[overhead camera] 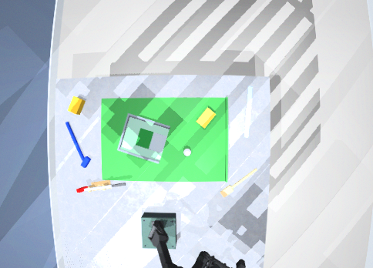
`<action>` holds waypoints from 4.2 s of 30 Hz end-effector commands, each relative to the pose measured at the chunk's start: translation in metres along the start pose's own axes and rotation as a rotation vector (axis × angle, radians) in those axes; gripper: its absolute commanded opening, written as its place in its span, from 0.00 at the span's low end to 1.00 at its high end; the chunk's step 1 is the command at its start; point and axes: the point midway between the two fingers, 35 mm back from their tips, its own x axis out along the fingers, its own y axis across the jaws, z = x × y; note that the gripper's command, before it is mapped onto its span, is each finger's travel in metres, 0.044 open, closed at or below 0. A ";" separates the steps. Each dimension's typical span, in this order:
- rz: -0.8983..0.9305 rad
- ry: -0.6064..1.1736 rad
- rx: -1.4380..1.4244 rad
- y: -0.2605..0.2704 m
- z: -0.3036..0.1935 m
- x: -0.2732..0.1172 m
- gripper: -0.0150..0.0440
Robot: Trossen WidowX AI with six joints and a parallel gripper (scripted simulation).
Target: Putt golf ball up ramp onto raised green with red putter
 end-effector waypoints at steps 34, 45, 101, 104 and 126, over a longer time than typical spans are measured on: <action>1.282 0.331 -0.665 0.366 -0.072 -0.298 1.00; 1.765 0.261 -0.892 0.384 -0.063 -0.472 1.00; 3.115 -0.861 -1.828 0.027 -0.014 -0.793 1.00; 3.115 -0.861 -1.828 0.026 -0.029 -0.796 1.00; 3.115 -0.861 -1.828 0.024 -0.054 -0.801 1.00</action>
